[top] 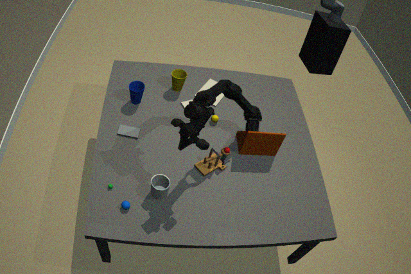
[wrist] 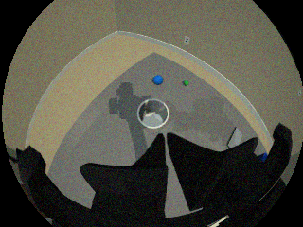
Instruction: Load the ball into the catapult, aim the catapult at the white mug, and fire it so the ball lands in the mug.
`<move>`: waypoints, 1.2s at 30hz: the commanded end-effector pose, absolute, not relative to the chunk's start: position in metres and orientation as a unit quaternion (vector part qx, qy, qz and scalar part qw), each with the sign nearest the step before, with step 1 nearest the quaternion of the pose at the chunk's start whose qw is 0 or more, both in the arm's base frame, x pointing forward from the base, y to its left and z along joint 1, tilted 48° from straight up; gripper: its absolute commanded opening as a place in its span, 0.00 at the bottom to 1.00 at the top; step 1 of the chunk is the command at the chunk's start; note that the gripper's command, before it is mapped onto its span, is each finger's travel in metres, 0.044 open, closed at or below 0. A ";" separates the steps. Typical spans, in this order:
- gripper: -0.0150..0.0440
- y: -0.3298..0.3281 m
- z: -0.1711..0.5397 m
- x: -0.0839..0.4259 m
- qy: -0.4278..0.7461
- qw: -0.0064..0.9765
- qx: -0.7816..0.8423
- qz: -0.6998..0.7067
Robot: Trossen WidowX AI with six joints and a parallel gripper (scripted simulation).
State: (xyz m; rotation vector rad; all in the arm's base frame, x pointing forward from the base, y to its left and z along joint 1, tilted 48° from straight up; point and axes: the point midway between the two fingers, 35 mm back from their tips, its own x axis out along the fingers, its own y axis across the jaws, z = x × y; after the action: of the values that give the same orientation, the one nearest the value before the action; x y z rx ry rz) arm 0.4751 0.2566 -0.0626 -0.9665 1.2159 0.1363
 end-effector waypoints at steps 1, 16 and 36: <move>0.25 0.257 -0.062 0.477 0.546 0.712 -0.438 0.061; 0.25 0.260 -0.101 0.404 0.591 0.595 -0.533 0.111; 0.25 0.226 -0.131 0.278 0.633 0.339 -0.674 0.173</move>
State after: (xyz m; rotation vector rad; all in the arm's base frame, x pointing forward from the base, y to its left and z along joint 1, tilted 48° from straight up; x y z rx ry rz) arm 0.2951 0.2357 -0.1309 -1.6634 1.6072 0.4269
